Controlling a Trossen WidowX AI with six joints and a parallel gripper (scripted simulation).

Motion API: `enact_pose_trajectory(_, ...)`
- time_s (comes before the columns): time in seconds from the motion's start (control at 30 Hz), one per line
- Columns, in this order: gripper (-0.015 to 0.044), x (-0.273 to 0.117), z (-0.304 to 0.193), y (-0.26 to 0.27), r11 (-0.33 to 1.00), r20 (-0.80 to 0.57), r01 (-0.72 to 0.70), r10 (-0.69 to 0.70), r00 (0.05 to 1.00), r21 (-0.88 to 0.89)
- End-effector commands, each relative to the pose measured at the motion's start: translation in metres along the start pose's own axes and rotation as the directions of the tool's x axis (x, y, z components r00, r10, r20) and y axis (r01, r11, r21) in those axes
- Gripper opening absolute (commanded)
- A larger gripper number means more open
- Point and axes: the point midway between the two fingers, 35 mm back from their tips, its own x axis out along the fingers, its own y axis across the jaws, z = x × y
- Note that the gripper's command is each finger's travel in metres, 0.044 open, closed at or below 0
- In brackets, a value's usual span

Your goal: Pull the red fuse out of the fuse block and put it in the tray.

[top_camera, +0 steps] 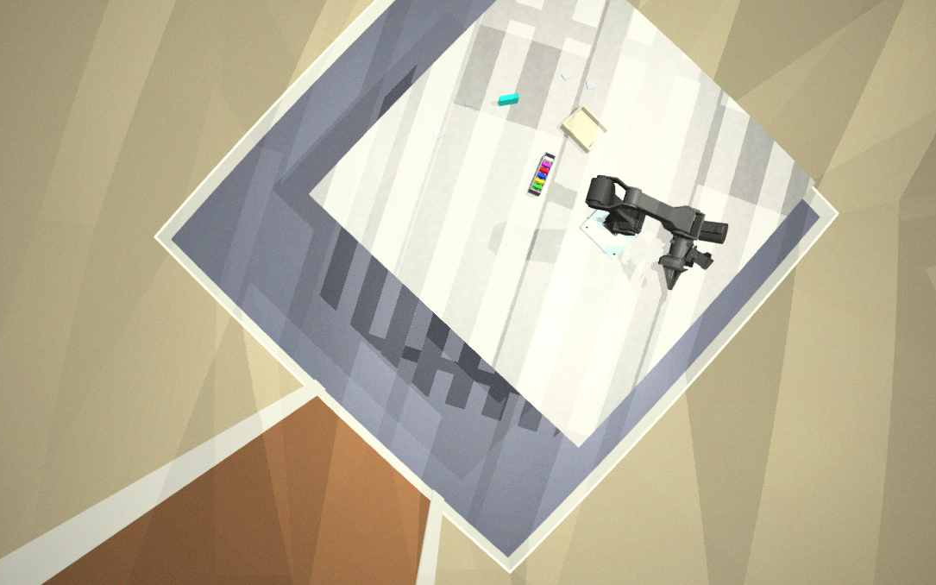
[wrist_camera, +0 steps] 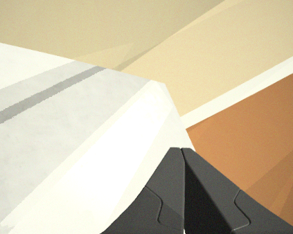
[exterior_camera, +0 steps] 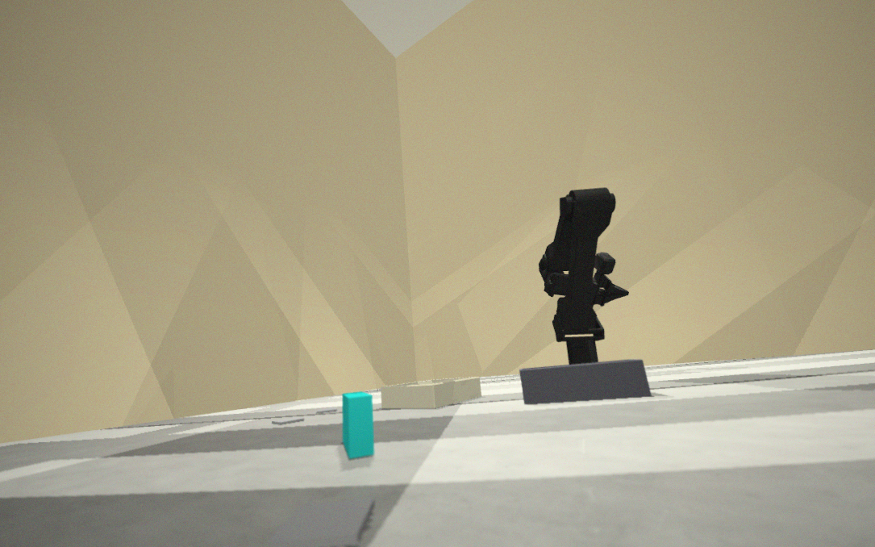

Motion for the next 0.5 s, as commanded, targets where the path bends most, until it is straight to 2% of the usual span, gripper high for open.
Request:
enact_pose_trajectory(0.0,0.0026,-0.001,0.001,0.001,1.000,0.003,-0.005,0.005,1.000,-0.001)
enact_pose_trajectory(0.07,0.0074,-0.005,0.006,0.008,0.999,0.026,-0.045,0.045,0.999,-0.013)
enact_pose_trajectory(0.2,0.0074,-0.032,0.029,0.041,0.969,0.127,-0.231,0.241,0.962,-0.088)
enact_pose_trajectory(0.33,0.0074,-0.078,0.049,0.078,0.879,0.221,-0.420,0.466,0.857,-0.224)
enact_pose_trajectory(0.47,0.0074,-0.134,0.057,0.105,0.745,0.271,-0.531,0.652,0.708,-0.405)
